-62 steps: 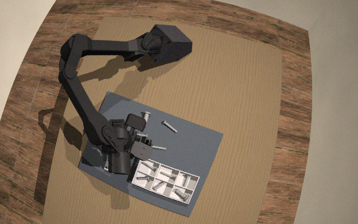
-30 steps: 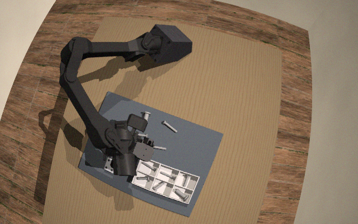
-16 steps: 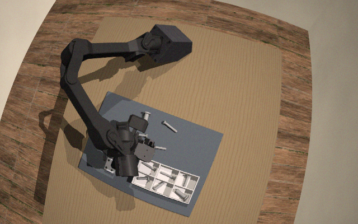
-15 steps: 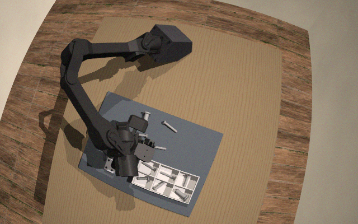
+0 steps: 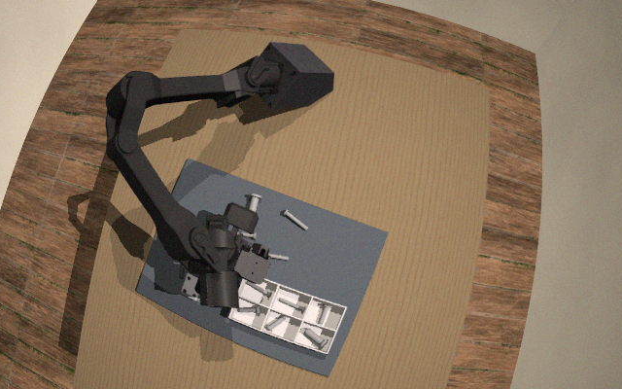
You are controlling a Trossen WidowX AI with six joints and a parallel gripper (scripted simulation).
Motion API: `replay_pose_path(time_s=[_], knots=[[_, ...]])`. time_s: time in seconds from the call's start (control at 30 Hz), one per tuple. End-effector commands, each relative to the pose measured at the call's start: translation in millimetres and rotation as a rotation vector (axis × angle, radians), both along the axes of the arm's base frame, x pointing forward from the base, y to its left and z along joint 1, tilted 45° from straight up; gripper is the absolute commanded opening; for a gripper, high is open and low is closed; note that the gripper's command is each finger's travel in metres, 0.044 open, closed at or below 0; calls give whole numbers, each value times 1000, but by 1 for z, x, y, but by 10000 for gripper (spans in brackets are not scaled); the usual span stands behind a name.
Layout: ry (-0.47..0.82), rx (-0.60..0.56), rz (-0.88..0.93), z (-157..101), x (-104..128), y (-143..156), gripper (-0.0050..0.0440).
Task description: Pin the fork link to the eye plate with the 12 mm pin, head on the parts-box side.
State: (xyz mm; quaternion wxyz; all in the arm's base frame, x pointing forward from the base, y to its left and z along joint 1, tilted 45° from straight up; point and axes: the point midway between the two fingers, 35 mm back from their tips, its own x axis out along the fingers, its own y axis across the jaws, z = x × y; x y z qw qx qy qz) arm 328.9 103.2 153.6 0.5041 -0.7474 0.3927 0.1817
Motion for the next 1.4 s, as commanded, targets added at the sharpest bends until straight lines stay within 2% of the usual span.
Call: replay_pose_path(time_s=[0.0,1.37], knots=[[8,-3,2,-6,3,-1,14],[8,-3,2,-11,8,-4,14]])
